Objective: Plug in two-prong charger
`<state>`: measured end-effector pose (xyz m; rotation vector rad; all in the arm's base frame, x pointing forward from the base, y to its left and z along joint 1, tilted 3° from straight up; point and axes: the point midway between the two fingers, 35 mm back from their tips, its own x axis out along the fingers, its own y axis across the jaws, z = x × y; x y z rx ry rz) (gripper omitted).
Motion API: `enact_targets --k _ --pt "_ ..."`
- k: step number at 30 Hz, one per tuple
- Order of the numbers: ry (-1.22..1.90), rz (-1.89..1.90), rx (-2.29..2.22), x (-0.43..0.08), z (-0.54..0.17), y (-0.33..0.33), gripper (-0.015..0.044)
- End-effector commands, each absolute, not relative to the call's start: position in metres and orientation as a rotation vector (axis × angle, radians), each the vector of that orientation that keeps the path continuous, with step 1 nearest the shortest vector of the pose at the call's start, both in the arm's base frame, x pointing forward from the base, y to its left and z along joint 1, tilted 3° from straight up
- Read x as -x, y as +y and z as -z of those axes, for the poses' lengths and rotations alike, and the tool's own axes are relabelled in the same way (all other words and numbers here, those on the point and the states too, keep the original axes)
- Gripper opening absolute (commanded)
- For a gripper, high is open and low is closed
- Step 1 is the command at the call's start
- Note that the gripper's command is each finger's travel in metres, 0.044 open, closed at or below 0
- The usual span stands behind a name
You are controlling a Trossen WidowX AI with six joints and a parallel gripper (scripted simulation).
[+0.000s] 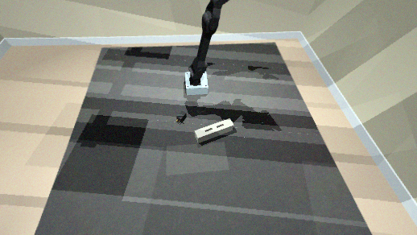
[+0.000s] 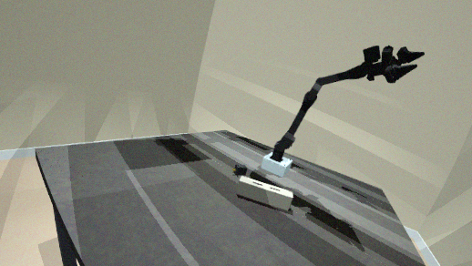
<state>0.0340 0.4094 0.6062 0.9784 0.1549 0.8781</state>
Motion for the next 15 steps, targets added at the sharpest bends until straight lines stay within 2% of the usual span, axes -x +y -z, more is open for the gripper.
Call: enact_targets --k 1,2,15 --pt "0.154 -0.877 -0.976 -0.035 -0.606 0.410 0.0426" --pt "0.152 -0.874 -0.970 -0.037 -0.605 0.410 0.0440" --pt "0.098 -0.787 -0.812 -0.085 -0.579 0.417 0.0440"
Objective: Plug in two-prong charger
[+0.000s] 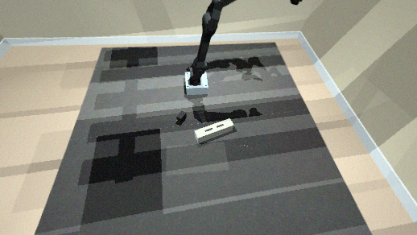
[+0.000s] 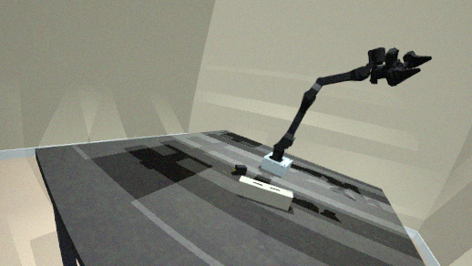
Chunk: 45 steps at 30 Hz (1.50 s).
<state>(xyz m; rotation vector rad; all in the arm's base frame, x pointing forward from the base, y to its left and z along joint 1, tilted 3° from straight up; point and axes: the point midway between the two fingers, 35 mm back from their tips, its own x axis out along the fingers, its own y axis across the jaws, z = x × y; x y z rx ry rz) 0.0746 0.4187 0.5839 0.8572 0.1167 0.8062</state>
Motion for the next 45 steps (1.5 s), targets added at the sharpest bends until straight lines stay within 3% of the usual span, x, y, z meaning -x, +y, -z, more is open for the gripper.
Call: enact_targets --k 1,45 --pt "0.093 -0.779 -0.799 -0.089 -0.577 0.417 0.0440" --pt "0.194 -0.454 -0.311 -0.286 -0.441 0.371 0.0440"
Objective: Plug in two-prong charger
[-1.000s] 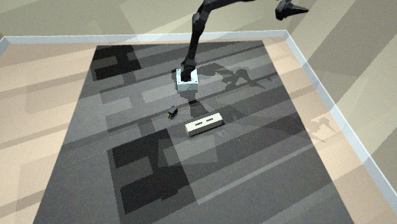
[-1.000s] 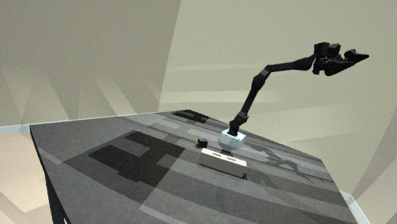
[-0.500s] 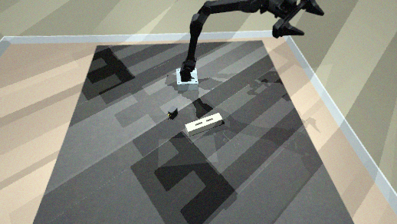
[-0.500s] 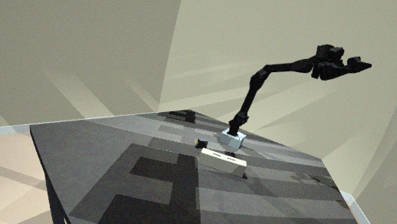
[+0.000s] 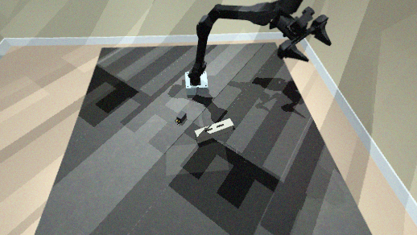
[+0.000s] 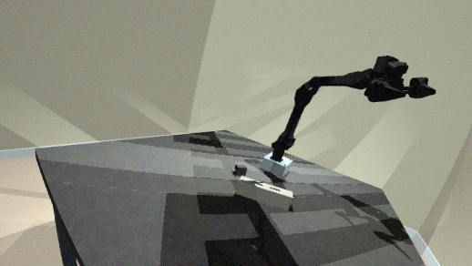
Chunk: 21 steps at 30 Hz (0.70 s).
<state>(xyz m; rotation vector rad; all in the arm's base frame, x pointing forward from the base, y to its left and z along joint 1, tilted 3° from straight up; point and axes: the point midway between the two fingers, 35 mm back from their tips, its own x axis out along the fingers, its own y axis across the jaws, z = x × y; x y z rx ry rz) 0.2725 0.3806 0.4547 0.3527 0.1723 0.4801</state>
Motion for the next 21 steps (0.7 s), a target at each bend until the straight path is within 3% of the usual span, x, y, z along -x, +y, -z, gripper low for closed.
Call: enact_targets --k 1,21 --pt "0.200 -0.445 -0.301 -0.291 -0.438 0.368 0.0440" --pt "0.363 -0.271 -0.135 -0.362 -0.361 0.297 0.0440"
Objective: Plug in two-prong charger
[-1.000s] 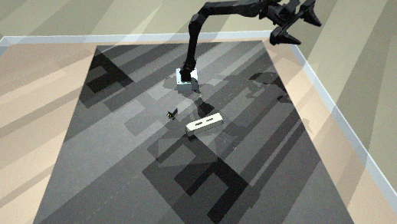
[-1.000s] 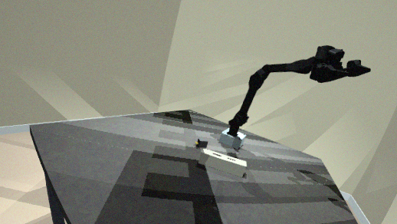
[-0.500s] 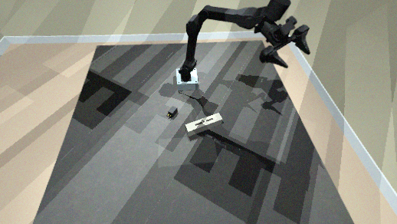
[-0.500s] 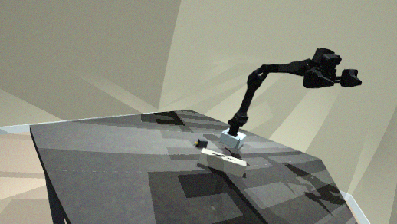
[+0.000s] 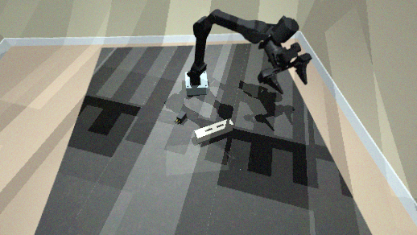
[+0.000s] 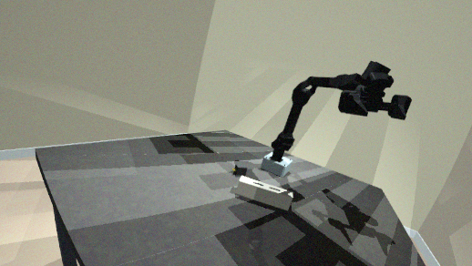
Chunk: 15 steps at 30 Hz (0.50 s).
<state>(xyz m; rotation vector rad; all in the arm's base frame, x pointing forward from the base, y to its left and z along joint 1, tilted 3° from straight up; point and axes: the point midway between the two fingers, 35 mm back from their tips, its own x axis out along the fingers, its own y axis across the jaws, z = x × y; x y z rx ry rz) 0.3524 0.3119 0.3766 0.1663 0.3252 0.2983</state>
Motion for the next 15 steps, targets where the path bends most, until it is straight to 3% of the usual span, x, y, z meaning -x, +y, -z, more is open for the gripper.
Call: enact_targets --k 1,15 --pt "0.372 -0.262 -0.129 -0.365 -0.357 0.293 0.0440" --pt "0.518 -0.138 -0.061 -0.397 -0.302 0.228 0.0440"
